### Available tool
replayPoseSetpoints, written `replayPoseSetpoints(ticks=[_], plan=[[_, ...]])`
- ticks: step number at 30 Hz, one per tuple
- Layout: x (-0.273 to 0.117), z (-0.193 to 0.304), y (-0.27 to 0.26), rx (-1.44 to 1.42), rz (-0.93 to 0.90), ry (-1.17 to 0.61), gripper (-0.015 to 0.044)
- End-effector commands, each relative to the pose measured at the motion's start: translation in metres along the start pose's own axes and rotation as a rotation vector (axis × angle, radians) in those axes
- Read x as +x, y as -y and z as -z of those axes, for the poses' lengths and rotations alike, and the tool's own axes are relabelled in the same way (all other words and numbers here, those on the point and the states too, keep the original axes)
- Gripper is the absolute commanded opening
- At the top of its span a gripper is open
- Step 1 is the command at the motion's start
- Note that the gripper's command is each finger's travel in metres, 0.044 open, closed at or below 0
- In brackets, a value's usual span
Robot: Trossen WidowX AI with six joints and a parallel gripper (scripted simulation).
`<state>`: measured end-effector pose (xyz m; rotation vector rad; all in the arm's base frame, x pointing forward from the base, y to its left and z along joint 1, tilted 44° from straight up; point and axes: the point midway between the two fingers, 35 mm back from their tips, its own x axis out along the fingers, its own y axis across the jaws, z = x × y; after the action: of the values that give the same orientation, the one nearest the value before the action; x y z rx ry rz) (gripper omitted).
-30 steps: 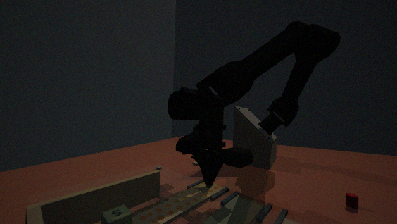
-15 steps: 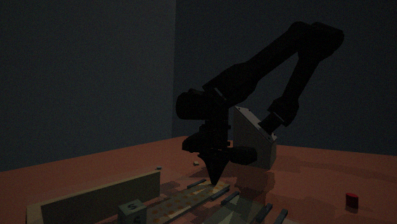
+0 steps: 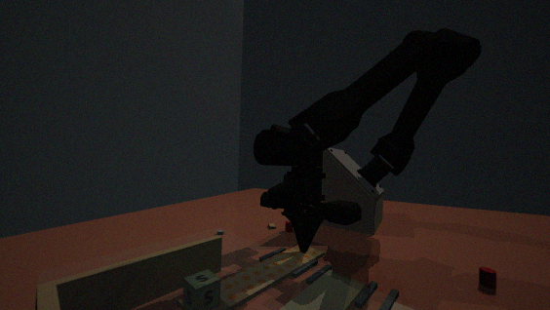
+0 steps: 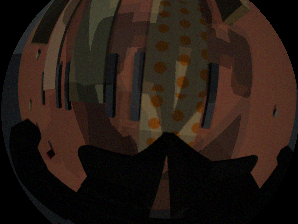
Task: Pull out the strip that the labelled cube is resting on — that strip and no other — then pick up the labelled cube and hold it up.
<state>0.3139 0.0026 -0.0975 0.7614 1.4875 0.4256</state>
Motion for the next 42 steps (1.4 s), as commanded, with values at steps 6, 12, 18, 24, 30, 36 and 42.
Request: replayPoseSetpoints(ticks=[6, 12, 18, 24, 30, 36, 42], plan=[[0.004, 0.020, 0.001, 0.009, 0.000, -0.020, 0.0000], [0.004, 0.029, 0.001, 0.009, 0.000, -0.020, 0.0000], [0.004, 0.039, 0.001, 0.010, 0.000, -0.021, 0.0000], [0.004, 0.048, 0.002, 0.010, 0.000, -0.021, 0.0000], [0.004, 0.057, 0.002, 0.010, 0.000, -0.021, 0.0000], [0.003, 0.066, 0.002, 0.010, 0.000, -0.022, 0.0000], [0.003, 0.075, 0.002, 0.011, 0.000, -0.022, 0.0000]])
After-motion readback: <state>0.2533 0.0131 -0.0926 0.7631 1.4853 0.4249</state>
